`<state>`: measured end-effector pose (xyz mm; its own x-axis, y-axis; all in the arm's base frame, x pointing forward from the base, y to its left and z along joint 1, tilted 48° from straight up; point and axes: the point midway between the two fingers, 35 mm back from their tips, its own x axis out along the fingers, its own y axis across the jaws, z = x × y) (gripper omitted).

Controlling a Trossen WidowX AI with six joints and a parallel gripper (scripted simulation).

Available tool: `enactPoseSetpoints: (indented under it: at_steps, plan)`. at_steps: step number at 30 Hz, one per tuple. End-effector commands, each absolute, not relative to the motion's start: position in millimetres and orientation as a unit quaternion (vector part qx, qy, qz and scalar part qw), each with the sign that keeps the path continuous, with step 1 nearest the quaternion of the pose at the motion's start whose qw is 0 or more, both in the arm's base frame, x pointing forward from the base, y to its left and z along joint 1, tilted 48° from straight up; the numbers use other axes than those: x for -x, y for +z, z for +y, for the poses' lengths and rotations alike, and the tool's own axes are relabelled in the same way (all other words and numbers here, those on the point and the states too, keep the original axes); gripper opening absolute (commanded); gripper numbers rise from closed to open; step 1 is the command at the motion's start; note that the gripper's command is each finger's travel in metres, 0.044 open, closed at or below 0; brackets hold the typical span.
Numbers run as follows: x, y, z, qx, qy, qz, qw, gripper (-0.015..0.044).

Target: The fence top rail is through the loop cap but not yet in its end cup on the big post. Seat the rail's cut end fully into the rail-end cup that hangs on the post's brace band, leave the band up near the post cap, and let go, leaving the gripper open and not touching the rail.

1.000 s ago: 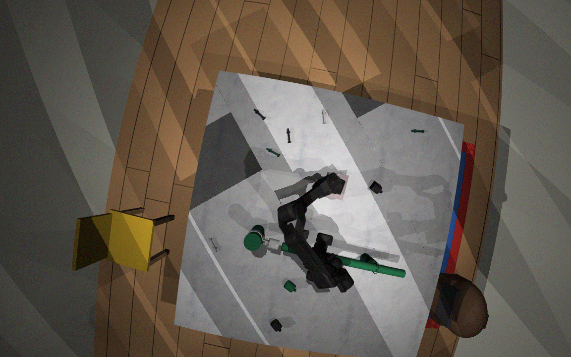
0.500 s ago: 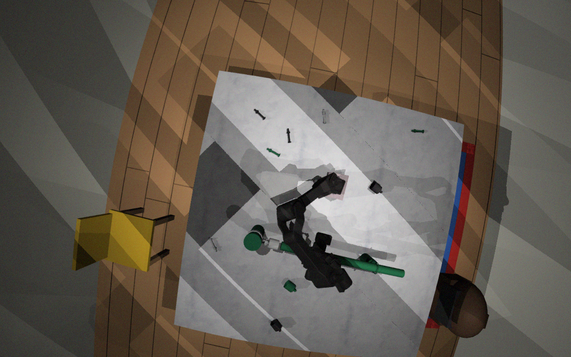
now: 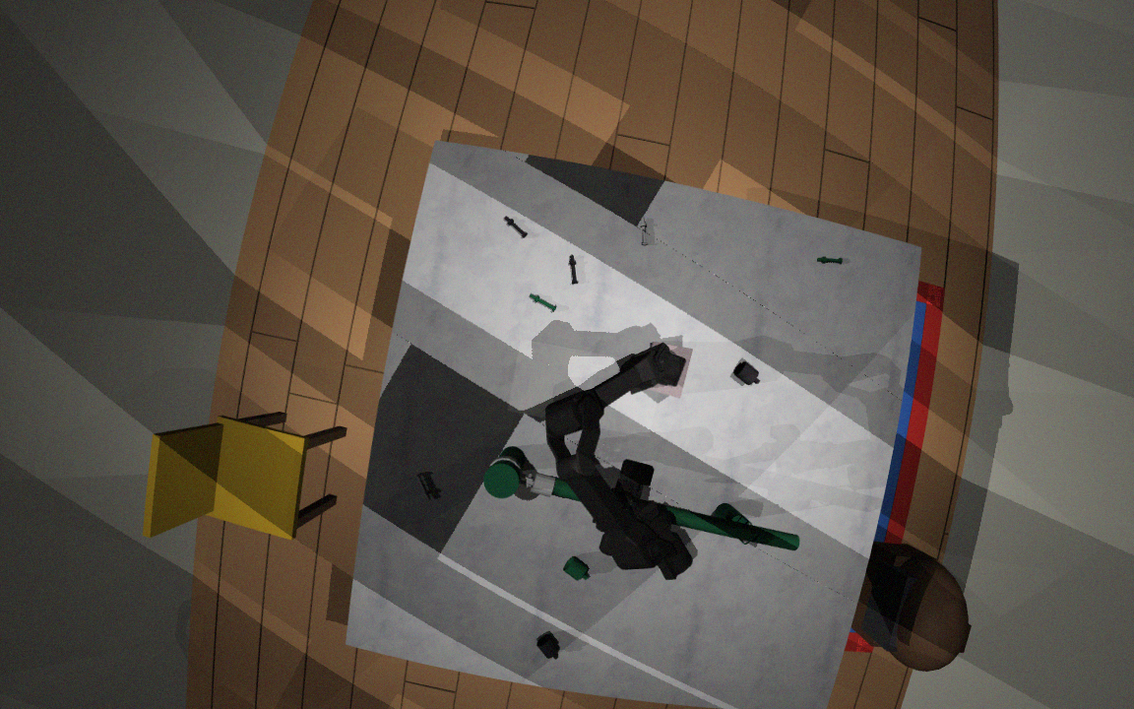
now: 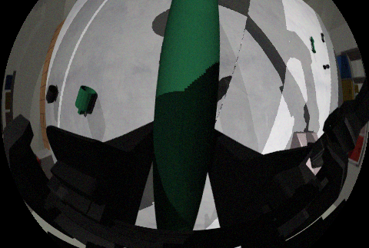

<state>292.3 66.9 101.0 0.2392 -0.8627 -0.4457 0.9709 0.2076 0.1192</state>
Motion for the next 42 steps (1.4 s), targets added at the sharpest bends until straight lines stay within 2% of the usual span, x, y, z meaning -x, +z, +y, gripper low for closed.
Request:
enactPoseSetpoints:
  at_steps: [1,42]
  plan:
    - [-292.6,105.1,67.7,-0.189,-0.595,0.14,0.769,0.0]
    - [-292.3,101.5,67.1,-0.19,-0.6,0.142,0.764,0.0]
